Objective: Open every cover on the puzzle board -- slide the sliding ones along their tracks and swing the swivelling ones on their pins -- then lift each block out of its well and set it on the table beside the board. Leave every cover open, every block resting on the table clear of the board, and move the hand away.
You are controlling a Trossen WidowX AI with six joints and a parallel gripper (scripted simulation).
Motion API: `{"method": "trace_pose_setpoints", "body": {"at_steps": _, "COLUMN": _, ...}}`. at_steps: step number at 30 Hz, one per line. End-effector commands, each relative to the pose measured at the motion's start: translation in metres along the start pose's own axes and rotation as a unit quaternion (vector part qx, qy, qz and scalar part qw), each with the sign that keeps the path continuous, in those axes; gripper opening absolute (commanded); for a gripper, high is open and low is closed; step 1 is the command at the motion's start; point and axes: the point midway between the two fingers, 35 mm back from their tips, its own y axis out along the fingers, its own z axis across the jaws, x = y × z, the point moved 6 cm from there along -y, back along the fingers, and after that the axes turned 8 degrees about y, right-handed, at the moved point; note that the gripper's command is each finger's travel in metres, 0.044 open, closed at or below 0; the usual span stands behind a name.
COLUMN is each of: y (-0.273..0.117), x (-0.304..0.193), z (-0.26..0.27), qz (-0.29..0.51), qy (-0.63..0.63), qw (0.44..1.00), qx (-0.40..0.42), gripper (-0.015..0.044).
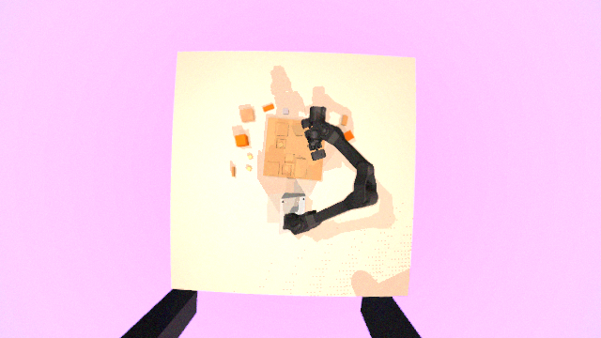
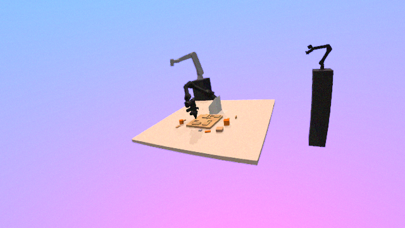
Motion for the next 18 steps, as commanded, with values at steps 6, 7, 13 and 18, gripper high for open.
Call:
{"method": "trace_pose_setpoints", "body": {"at_steps": 6, "y": -0.016, "x": 0.002, "z": 0.002, "qz": -0.002, "qy": 0.004, "qw": 1.0, "qx": 0.001, "gripper": 0.008}}
{"method": "trace_pose_setpoints", "body": {"at_steps": 7, "y": -0.019, "x": 0.002, "z": 0.002, "qz": -0.002, "qy": 0.004, "qw": 1.0, "qx": 0.001, "gripper": 0.008}}
{"method": "trace_pose_setpoints", "body": {"at_steps": 13, "y": -0.034, "x": 0.001, "z": 0.002, "qz": -0.002, "qy": 0.004, "qw": 1.0, "qx": 0.001, "gripper": 0.008}}
{"method": "trace_pose_setpoints", "body": {"at_steps": 18, "y": -0.046, "x": 0.001, "z": 0.002, "qz": -0.002, "qy": 0.004, "qw": 1.0, "qx": 0.001, "gripper": 0.008}}
